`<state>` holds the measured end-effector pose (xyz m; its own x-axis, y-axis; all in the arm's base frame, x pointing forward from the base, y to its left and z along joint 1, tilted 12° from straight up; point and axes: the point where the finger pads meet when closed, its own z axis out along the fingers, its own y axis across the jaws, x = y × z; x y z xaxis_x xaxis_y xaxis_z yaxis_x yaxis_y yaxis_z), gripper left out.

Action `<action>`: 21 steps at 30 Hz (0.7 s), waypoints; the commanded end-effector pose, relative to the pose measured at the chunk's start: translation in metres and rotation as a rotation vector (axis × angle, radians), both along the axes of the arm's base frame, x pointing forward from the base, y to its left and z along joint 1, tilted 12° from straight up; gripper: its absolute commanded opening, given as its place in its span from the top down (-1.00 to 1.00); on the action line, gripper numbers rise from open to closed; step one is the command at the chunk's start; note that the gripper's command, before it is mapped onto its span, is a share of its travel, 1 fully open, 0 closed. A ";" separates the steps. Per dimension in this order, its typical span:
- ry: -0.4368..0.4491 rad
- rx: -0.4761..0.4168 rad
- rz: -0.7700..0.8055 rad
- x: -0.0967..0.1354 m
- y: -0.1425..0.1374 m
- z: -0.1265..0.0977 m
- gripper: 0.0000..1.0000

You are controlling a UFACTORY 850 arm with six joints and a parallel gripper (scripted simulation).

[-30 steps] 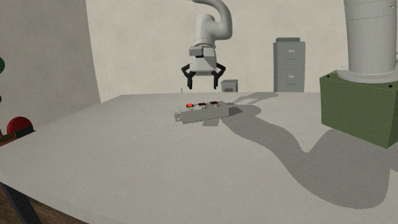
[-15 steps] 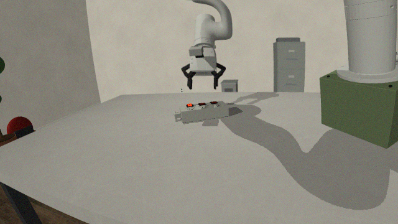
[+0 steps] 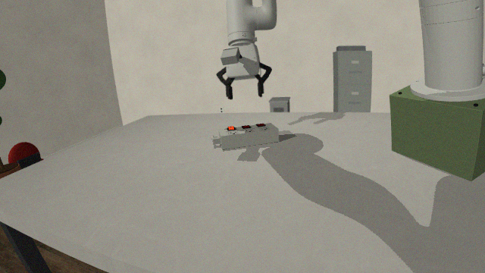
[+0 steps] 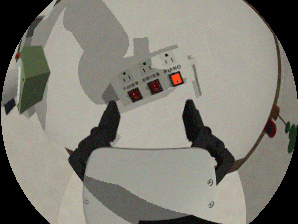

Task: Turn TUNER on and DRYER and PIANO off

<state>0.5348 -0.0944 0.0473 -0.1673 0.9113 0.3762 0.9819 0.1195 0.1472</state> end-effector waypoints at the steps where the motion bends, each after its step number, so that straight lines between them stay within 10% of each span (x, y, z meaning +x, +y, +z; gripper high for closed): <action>1: 0.025 -0.043 -0.011 -0.001 0.000 0.002 -1.00; 10: -0.043 -0.247 -0.122 0.008 -0.001 0.040 -1.00; 21: -0.049 -0.255 -0.127 0.008 -0.001 0.042 -1.00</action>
<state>0.5421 -0.0955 0.0879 -0.0578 0.9901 0.1280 0.9840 0.0348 0.1747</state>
